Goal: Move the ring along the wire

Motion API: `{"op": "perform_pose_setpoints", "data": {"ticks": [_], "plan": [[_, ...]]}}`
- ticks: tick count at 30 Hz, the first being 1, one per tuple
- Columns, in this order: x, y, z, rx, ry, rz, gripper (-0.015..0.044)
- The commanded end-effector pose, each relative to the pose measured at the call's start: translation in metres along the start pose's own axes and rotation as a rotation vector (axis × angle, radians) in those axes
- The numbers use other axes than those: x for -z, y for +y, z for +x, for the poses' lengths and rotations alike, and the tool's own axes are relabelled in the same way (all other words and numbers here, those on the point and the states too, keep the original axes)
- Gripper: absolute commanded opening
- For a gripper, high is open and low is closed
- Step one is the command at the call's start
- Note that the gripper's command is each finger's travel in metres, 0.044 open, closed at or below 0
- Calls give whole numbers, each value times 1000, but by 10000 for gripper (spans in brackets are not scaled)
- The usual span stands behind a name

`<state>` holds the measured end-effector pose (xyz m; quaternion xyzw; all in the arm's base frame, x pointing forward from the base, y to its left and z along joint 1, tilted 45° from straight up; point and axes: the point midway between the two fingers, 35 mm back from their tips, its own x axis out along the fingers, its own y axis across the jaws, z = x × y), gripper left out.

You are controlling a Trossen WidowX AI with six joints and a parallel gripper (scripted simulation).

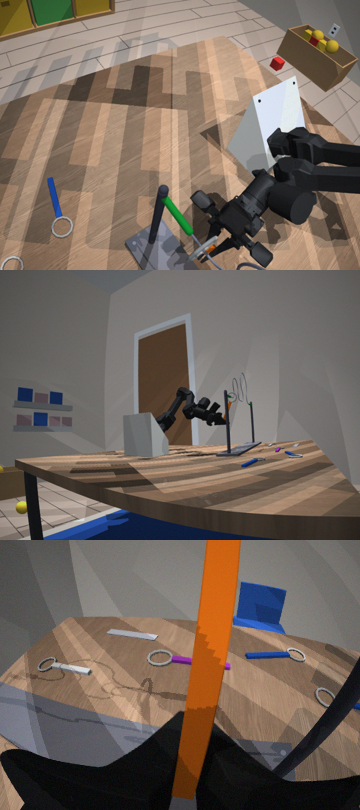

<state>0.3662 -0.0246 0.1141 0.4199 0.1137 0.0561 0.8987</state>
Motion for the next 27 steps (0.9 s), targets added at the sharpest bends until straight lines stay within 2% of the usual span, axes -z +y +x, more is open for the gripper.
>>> {"op": "perform_pose_setpoints", "data": {"ticks": [1,27], "plan": [[1,-7,-1,8,5,-18,-150],[0,-35,-5,18,5,-37,-150]]}}
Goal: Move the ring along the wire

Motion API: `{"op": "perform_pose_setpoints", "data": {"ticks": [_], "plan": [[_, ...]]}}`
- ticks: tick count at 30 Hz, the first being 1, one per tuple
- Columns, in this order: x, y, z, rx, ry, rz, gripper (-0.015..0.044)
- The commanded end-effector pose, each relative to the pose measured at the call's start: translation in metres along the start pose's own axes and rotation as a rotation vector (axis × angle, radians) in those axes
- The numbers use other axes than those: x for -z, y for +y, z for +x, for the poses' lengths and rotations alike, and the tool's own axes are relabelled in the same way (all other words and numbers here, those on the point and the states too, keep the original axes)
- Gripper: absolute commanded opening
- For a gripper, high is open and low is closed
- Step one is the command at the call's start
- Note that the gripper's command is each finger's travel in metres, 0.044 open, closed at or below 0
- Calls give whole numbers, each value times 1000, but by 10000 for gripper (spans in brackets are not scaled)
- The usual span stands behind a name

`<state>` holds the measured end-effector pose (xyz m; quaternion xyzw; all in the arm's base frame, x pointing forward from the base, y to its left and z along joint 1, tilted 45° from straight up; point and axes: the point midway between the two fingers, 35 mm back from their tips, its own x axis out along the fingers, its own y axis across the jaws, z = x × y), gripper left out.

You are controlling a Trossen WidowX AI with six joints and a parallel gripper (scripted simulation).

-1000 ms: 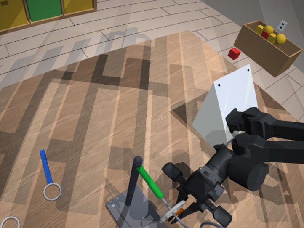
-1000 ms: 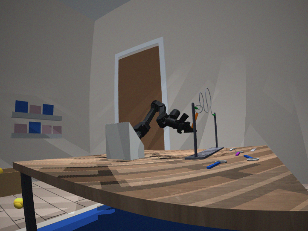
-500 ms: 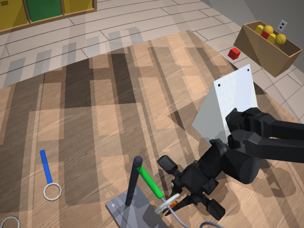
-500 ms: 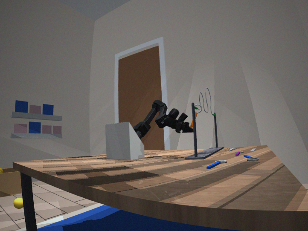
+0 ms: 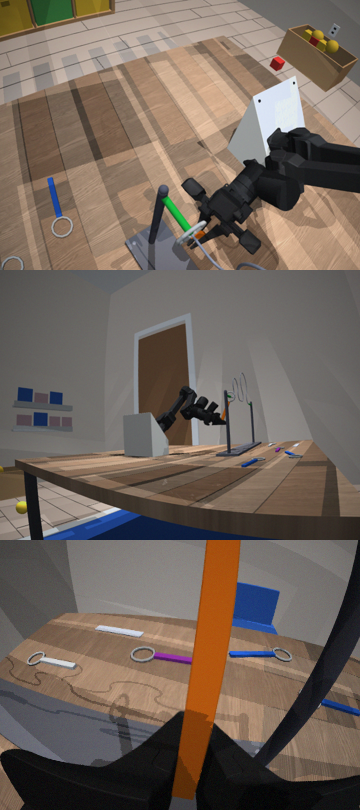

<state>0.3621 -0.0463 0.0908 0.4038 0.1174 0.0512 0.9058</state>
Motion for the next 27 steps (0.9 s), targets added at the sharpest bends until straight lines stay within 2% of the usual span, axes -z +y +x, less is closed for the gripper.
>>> {"op": "perform_pose_setpoints", "data": {"ticks": [1,27], "plan": [[1,-5,-1,1,2,-4,-150],[16,-18,4,2,0,-4,-150]]}}
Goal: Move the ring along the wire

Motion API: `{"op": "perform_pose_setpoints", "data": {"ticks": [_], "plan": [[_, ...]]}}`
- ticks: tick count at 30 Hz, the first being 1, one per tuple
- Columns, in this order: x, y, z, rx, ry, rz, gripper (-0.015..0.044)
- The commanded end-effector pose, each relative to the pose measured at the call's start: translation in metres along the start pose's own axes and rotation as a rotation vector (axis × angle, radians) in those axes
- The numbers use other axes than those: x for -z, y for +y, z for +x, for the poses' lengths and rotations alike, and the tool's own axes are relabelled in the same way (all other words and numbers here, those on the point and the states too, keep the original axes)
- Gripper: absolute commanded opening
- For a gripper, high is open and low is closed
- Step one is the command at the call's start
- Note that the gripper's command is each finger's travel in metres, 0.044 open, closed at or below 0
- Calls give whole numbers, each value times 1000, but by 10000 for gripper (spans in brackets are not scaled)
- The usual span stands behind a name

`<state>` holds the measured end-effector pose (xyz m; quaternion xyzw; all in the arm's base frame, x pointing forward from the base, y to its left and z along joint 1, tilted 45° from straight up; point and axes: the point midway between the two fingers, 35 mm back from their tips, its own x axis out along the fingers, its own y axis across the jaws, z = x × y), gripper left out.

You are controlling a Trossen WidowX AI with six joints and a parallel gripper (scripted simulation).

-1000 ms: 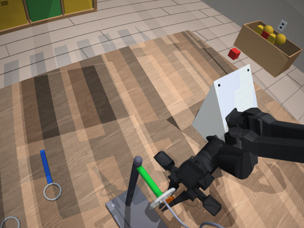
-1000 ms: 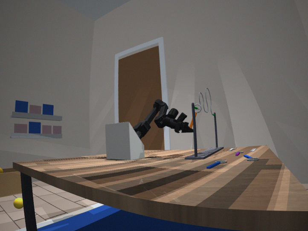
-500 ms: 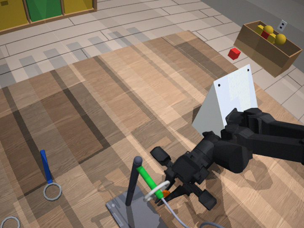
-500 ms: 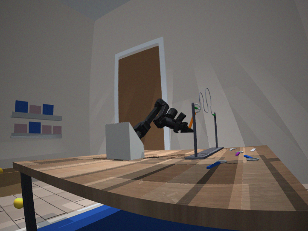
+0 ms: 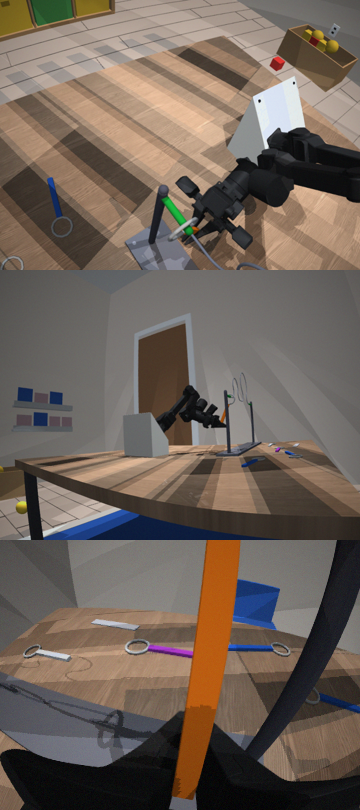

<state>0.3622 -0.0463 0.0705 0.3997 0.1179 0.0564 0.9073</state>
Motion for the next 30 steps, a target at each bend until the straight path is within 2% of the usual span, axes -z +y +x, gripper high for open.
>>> {"op": "perform_pose_setpoints", "data": {"ticks": [1,19,30], "plan": [[3,-3,0,10,-5,6,-150],[3,-3,0,10,-5,6,-150],[2,-2,0,4,-3,-1,139]]}}
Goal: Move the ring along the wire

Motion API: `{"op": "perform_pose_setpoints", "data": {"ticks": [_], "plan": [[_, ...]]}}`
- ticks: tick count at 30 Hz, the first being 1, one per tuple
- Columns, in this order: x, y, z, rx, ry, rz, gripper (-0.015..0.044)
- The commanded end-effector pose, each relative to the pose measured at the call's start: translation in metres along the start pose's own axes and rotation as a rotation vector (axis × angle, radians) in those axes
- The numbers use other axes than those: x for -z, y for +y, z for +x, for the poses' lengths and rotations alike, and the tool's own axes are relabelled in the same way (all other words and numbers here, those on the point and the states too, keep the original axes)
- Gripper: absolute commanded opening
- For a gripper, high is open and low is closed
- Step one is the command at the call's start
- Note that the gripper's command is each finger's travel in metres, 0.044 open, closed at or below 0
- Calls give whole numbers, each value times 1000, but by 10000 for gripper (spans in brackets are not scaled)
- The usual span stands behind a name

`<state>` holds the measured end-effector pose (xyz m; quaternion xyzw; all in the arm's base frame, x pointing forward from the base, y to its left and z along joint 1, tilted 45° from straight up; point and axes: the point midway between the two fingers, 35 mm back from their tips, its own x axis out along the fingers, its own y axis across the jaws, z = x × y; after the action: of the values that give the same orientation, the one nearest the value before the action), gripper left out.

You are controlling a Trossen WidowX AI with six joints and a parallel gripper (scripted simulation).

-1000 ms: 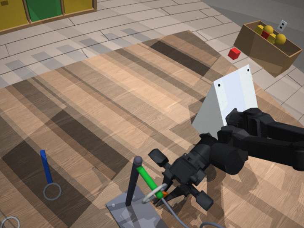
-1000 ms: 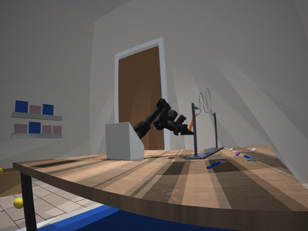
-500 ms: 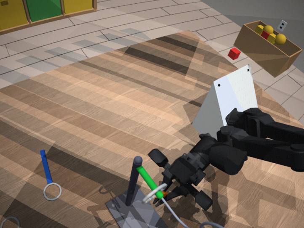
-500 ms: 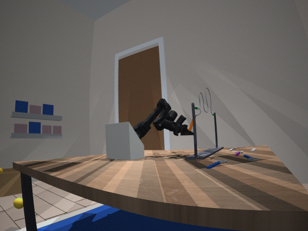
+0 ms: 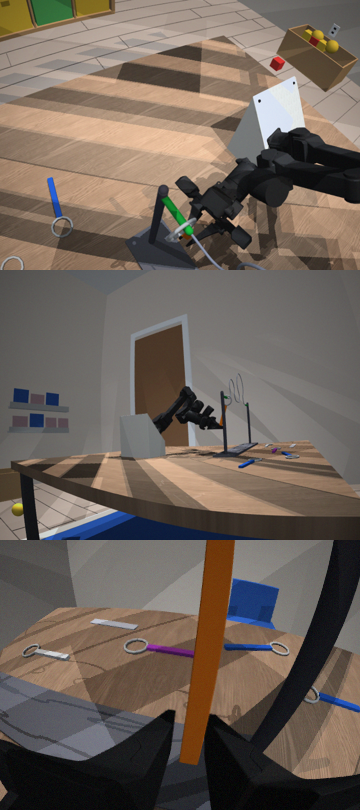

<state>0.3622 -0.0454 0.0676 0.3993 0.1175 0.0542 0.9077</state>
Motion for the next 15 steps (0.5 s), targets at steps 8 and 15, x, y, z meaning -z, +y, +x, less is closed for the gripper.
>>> {"op": "perform_pose_setpoints", "data": {"ticks": [8,15], "plan": [[-1,-1,-27,5,0,3,160],[1,-2,-50,8,0,6,160]]}}
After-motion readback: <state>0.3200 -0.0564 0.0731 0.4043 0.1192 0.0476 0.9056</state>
